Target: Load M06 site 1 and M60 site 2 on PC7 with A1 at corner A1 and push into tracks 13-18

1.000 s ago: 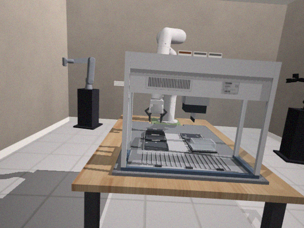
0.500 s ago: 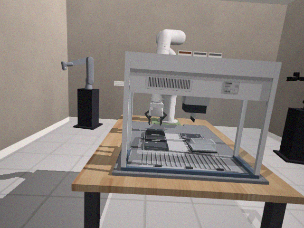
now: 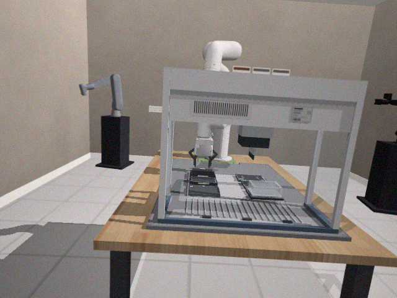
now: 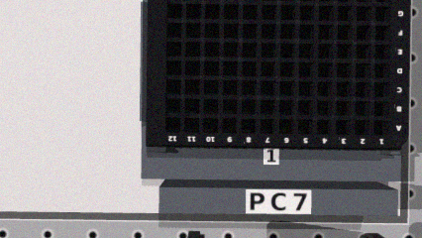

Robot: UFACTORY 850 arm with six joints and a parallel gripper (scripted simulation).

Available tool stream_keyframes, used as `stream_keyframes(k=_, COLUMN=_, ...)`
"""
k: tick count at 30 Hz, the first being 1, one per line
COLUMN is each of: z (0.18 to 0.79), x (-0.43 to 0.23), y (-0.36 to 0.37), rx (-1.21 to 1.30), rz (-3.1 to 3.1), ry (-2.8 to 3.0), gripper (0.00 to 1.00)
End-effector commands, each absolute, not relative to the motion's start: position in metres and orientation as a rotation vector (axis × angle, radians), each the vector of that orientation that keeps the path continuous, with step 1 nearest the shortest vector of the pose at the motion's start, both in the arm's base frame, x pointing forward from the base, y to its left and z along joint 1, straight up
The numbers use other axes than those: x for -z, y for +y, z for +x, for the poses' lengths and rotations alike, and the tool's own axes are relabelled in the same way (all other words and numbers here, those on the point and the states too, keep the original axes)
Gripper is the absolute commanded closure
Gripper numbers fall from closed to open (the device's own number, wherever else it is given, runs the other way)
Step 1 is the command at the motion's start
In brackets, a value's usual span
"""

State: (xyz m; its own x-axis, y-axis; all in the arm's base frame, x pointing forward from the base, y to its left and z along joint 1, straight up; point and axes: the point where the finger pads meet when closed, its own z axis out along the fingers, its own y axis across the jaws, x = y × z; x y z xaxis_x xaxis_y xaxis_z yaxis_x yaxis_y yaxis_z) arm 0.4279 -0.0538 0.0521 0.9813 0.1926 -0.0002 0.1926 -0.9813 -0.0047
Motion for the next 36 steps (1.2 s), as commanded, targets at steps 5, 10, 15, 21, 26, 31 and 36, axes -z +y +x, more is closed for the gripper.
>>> stream_keyframes(k=5, z=0.429, x=-0.05, y=-0.054, rx=0.002, rz=-3.123, ry=-0.304, gripper=0.18)
stream_keyframes(k=10, z=0.429, x=-0.049, y=-0.054, rx=0.002, rz=-3.123, ry=-0.304, gripper=0.18)
stream_keyframes(k=15, z=0.429, x=-0.046, y=-0.054, rx=0.002, rz=-3.123, ry=-0.304, gripper=0.18)
stream_keyframes(k=21, z=0.429, x=-0.043, y=-0.054, rx=0.002, rz=-3.123, ry=-0.304, gripper=0.18)
stream_keyframes(k=26, z=0.429, x=-0.04, y=-0.054, rx=0.002, rz=-3.123, ry=-0.304, gripper=0.18)
stream_keyframes(k=31, z=0.429, x=-0.037, y=-0.054, rx=0.002, rz=-3.123, ry=-0.304, gripper=0.18)
stream_keyframes(k=36, z=0.429, x=-0.033, y=-0.054, rx=0.002, rz=-3.123, ry=-0.304, gripper=0.18)
